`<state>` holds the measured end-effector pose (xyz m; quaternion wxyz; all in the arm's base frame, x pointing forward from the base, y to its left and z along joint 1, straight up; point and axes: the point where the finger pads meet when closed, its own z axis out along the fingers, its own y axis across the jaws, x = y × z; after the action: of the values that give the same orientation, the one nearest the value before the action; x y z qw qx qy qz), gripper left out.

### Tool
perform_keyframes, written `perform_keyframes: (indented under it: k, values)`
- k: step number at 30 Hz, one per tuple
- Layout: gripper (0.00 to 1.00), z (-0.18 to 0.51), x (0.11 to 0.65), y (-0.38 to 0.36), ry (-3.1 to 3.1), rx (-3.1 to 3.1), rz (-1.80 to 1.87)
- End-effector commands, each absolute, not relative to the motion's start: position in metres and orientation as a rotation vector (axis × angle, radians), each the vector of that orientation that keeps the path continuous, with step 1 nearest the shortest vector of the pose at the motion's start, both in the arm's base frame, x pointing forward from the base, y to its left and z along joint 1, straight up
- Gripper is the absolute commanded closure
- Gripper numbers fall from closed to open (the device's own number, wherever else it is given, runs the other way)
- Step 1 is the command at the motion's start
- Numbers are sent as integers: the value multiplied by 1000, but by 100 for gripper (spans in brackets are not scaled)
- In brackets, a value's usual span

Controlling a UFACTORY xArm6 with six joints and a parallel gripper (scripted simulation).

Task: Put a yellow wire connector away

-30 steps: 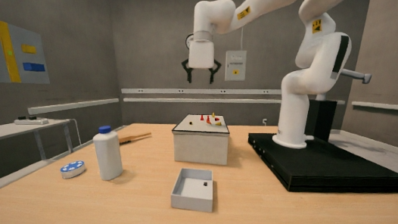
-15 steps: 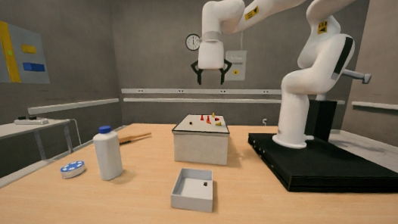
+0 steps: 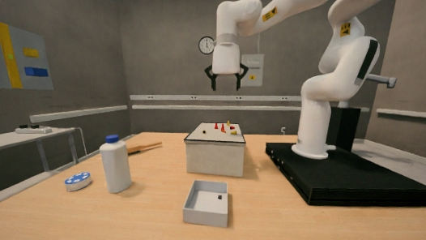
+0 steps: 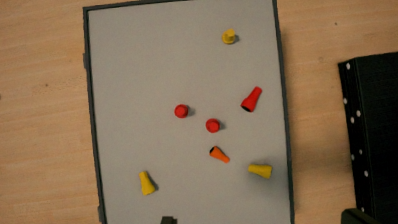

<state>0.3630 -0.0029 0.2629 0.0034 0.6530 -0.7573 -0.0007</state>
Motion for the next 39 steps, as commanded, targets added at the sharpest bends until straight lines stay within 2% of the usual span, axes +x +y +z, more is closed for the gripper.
perform_keyframes:
  k: [1, 39]
  values:
    - [0, 264, 364, -3, -2377, 2049, 2]
    - [0, 267, 371, -13, -2361, 2067, 2]
